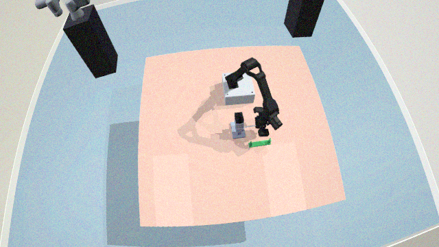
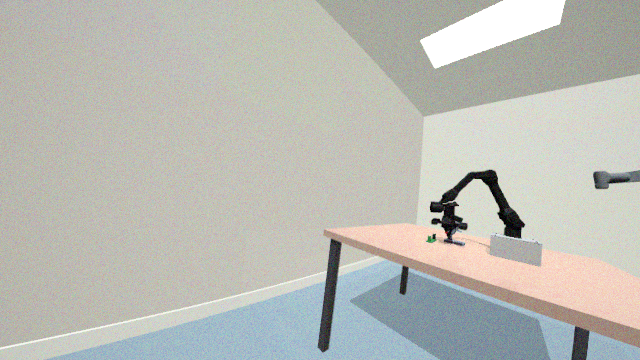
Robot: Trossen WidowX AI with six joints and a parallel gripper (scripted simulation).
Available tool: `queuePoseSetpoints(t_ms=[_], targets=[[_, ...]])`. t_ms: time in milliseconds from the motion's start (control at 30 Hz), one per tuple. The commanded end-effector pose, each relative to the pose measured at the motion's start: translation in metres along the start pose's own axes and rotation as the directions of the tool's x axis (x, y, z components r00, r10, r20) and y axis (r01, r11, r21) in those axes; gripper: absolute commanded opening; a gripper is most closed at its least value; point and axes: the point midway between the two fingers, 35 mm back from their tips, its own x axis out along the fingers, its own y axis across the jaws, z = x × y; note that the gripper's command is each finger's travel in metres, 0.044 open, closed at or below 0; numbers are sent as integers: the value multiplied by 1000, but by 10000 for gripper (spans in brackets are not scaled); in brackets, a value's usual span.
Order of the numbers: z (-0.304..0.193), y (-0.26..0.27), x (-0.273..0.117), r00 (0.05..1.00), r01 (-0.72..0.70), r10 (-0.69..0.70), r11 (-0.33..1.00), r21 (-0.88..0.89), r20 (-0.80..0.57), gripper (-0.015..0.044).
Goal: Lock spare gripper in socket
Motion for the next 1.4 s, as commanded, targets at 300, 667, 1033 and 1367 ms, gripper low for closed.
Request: queuePoseSetpoints(t_ms=[300,667,1033,1367], targets=[[-8,1,2,1000,2,-2,1000,0,1,0],[-15,1,4,1000,5,-5,1000,0,2,0],[-21,1,5,1000,4,-4,1000,0,2,0],[-26,-1,7,1000,3,-3,1000,0,2,0]])
